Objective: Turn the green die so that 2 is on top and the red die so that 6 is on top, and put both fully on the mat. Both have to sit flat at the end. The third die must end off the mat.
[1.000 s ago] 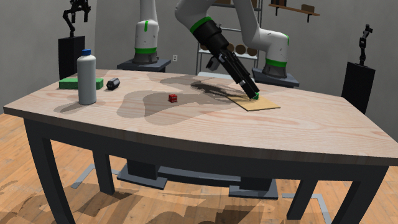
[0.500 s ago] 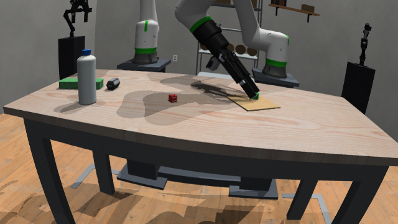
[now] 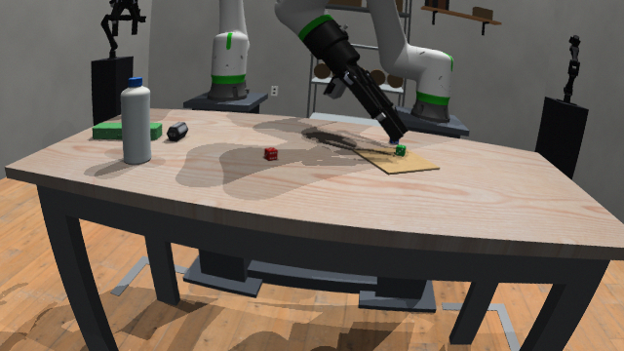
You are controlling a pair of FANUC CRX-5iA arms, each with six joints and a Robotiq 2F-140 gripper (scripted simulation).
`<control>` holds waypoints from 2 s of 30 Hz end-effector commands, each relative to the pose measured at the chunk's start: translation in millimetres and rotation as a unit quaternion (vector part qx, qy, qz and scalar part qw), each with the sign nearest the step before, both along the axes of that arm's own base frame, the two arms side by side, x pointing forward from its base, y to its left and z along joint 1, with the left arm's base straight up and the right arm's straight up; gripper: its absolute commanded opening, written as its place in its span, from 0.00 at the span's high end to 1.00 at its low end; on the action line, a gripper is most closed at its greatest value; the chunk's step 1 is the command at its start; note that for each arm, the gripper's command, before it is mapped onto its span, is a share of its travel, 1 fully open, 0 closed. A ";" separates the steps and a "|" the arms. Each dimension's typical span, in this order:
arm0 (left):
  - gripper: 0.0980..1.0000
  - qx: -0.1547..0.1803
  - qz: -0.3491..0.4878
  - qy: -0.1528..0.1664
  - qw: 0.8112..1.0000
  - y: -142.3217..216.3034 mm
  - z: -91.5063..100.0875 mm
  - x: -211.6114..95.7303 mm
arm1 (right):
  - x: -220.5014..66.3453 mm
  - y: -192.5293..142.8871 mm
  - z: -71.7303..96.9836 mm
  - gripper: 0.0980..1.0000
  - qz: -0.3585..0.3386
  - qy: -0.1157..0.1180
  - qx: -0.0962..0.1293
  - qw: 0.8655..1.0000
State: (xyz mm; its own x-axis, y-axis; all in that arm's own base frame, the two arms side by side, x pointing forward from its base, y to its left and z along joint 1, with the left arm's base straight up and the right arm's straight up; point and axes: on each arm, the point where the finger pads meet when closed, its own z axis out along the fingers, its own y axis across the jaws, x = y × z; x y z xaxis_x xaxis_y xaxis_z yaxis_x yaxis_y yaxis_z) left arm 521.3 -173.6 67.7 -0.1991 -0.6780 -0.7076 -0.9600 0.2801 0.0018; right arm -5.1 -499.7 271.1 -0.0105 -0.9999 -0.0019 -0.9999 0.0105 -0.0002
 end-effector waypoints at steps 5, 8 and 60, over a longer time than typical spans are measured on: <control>0.67 -0.001 0.000 -0.001 1.000 -0.3 18.7 0.4 | -0.2 -0.3 0.9 0.00 0.000 0.000 -0.001 1.000; 0.67 -0.001 0.000 -0.001 1.000 -0.3 28.1 0.4 | -0.2 -0.3 0.9 0.00 0.000 0.000 -0.001 1.000; 0.67 -0.275 0.001 0.081 0.958 15.7 49.5 4.3 | -0.2 -0.3 0.9 0.00 0.000 0.000 -0.001 1.000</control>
